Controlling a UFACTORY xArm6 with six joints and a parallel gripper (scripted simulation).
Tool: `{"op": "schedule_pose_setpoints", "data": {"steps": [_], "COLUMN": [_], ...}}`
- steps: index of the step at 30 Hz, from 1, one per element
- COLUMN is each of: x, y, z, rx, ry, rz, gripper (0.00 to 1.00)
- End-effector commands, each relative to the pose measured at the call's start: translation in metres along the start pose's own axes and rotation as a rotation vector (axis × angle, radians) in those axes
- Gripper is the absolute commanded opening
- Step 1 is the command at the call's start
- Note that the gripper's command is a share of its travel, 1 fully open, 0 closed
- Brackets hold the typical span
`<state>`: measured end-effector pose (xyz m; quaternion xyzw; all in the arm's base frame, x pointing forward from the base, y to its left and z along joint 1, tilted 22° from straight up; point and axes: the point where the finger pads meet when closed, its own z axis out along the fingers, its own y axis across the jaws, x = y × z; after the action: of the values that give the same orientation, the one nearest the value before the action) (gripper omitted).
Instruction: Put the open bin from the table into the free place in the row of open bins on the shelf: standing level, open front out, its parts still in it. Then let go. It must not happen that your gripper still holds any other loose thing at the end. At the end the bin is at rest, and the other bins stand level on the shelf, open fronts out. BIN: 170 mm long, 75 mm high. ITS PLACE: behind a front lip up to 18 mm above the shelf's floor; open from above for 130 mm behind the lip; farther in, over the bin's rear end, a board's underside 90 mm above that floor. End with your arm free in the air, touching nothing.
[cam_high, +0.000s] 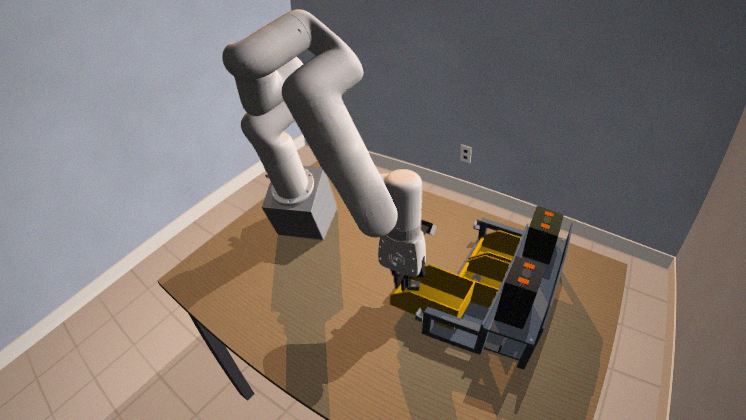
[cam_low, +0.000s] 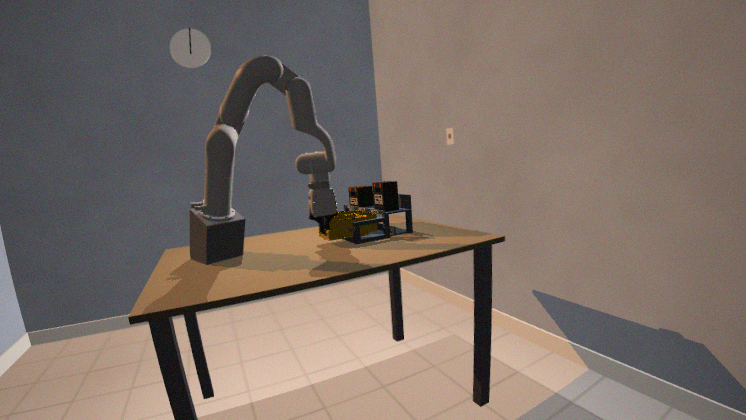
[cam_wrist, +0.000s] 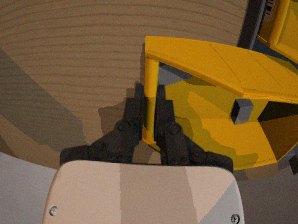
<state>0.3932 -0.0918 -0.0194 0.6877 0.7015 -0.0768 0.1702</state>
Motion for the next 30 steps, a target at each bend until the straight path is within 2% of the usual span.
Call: {"op": "schedule_pose_setpoints", "data": {"steps": [1,24,30], "x": [0.0,0.0,0.0], "y": [0.001,0.011,0.021], "z": [-0.001,-0.001,-0.001], "rx": [-0.002,-0.002,-0.002], "ry": [0.0,0.0,0.0], "rz": [0.0,0.0,0.0], "gripper": [0.0,0.0,0.0]}}
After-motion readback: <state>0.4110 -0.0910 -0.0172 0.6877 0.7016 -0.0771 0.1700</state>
